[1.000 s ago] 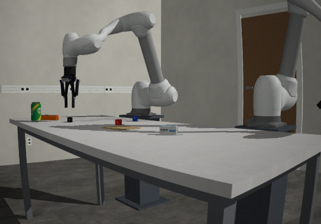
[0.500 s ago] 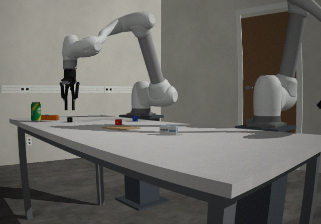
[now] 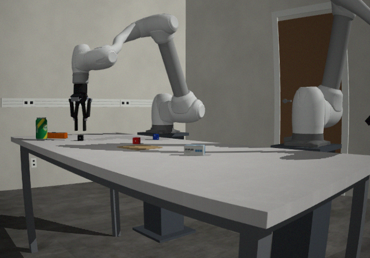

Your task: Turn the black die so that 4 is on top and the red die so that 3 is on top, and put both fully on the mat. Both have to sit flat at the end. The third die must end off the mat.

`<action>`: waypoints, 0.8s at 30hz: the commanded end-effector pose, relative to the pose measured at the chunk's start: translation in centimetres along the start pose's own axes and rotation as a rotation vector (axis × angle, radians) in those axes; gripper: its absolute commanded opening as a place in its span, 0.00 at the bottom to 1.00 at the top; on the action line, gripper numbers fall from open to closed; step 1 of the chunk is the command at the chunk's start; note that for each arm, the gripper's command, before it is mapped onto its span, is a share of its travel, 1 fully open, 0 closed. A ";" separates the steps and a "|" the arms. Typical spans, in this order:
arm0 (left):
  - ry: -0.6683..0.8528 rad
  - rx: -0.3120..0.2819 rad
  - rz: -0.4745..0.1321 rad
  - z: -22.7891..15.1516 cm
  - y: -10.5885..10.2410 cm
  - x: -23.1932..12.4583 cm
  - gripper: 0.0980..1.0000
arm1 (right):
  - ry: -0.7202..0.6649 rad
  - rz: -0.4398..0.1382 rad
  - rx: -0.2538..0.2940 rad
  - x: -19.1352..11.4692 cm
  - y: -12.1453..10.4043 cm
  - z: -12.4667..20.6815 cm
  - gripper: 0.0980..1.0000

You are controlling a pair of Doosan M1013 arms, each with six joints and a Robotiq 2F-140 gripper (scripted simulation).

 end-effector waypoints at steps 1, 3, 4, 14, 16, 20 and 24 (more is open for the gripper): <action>0.000 0.000 0.001 0.0 0.0 0.0 1.00 | 0.000 0.002 0.000 0.0 -0.2 0.0 0.28; 0.000 0.000 0.001 0.0 0.0 0.0 1.00 | 0.000 0.002 0.000 0.0 -0.3 0.0 0.28; 0.000 0.000 0.001 0.0 0.0 0.0 1.00 | 0.000 0.002 0.000 0.0 -0.3 0.0 0.28; 0.000 0.000 0.001 0.0 0.0 0.0 1.00 | 0.000 0.002 0.000 0.0 -1.2 0.0 0.28; 0.000 0.000 0.001 0.0 0.0 0.0 1.00 | 0.000 0.002 0.000 0.0 -1.2 0.0 0.28; 0.000 0.000 0.001 0.0 0.0 0.0 1.00 | 0.000 0.002 0.000 0.0 -1.3 0.0 0.28; 0.000 0.000 0.001 0.0 0.0 0.0 1.00 | 0.000 0.002 0.000 0.0 -1.3 0.0 0.28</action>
Point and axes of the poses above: on each arm, the point where the finger pads meet when closed, its own y axis back along the fingers, its own z axis across the jaws, x = y × z, the point moved 5 cm from there along y, back along the fingers
